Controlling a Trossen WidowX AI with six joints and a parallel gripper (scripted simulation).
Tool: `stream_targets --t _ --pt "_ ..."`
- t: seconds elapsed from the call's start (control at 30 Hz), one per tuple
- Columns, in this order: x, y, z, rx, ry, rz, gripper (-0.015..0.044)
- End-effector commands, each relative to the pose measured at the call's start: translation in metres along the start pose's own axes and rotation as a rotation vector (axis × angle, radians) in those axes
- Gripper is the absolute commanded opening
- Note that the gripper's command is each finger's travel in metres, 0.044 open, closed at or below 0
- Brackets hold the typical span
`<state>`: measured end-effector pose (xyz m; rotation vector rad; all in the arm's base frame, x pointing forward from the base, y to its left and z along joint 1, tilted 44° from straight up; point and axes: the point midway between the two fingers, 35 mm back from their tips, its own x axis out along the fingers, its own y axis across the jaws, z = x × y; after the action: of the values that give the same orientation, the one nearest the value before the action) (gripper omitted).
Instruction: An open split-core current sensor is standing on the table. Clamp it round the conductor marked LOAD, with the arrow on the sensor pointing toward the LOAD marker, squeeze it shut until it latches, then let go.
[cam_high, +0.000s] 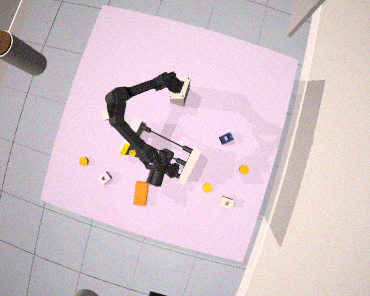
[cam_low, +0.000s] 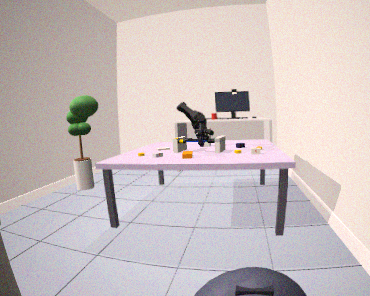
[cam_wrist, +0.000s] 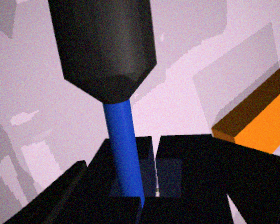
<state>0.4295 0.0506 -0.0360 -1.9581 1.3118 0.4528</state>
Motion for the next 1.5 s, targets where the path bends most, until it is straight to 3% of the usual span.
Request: stream_targets --t 0.0,0.77,1.47 --pt "0.0002 -0.0003 0.0004 0.0 -0.001 0.007 0.0" --pt "-0.0064 -0.0029 0.0 0.004 0.007 0.337 0.0" --pt "-0.0045 -0.0019 0.0017 -0.006 0.003 0.295 0.0"
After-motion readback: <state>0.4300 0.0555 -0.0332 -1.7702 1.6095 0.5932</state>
